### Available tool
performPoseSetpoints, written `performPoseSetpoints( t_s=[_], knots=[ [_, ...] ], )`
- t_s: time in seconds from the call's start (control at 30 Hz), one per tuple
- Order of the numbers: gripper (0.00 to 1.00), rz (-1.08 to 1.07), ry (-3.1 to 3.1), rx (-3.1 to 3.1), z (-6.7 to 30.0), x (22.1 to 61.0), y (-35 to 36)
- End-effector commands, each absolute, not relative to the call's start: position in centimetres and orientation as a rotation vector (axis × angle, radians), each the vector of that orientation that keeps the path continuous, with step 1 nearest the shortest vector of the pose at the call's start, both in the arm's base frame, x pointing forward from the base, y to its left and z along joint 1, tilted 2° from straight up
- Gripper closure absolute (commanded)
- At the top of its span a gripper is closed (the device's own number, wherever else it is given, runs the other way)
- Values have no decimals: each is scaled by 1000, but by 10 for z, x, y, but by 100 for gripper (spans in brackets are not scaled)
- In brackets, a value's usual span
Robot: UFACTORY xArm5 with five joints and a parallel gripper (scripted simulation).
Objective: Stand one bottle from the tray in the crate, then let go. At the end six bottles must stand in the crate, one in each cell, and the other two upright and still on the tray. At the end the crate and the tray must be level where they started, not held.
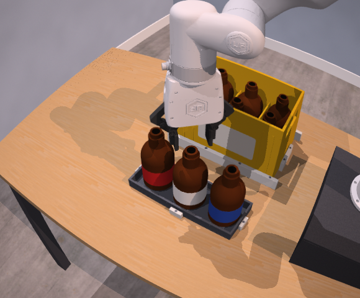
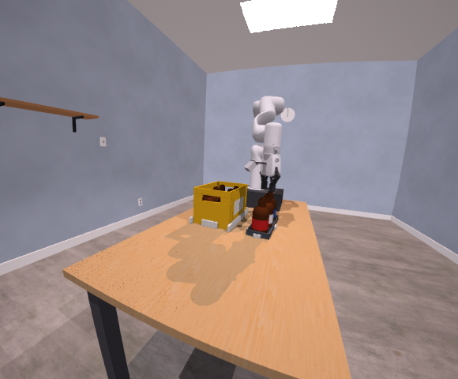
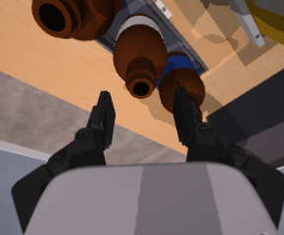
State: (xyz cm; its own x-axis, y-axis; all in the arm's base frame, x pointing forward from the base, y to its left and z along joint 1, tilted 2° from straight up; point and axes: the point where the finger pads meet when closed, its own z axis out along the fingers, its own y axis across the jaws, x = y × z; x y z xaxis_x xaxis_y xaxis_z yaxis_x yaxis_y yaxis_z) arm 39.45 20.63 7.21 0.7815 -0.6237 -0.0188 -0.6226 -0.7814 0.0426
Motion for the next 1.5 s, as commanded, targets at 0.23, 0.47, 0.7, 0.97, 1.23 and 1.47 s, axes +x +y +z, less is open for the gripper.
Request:
performPoseSetpoints(
  t_s=[0.23,0.47,0.7,0.97,1.23,1.47],
  knots=[
    [35,-45,-1027,2936,70,396,207],
    [35,-45,-1027,2936,64,395,206],
    [35,-45,-1027,2936,57,395,206],
    [35,-45,-1027,2936,48,395,206],
    [35,-45,-1027,2936,40,394,206],
    [35,-45,-1027,2936,36,394,206]
  ],
)
